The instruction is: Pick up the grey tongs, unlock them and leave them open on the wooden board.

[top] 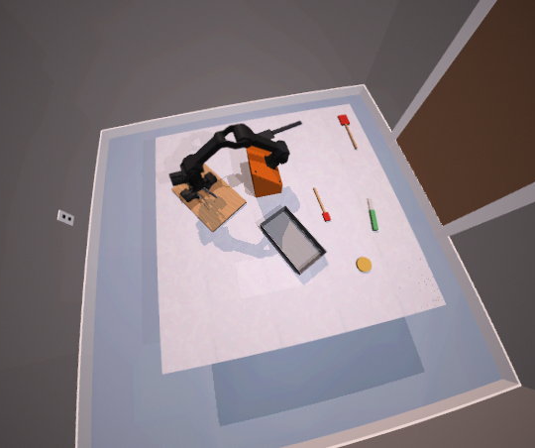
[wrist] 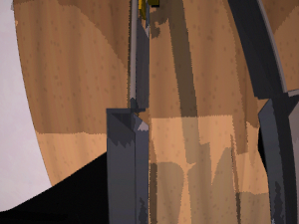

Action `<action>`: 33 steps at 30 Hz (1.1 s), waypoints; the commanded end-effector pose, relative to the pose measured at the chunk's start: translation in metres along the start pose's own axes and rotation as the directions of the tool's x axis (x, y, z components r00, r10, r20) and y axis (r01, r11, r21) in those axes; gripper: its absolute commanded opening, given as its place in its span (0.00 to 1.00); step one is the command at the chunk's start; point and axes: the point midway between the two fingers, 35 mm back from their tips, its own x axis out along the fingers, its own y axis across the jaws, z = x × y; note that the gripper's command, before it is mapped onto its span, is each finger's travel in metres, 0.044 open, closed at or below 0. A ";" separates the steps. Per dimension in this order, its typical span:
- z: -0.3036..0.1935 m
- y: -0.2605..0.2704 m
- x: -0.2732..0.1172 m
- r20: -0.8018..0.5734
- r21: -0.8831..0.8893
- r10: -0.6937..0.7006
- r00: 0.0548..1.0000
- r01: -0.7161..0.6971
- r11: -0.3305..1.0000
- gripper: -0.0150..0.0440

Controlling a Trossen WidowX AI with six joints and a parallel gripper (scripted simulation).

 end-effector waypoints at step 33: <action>0.009 -0.132 -0.137 -0.044 0.012 -0.105 0.994 0.105 0.994 1.00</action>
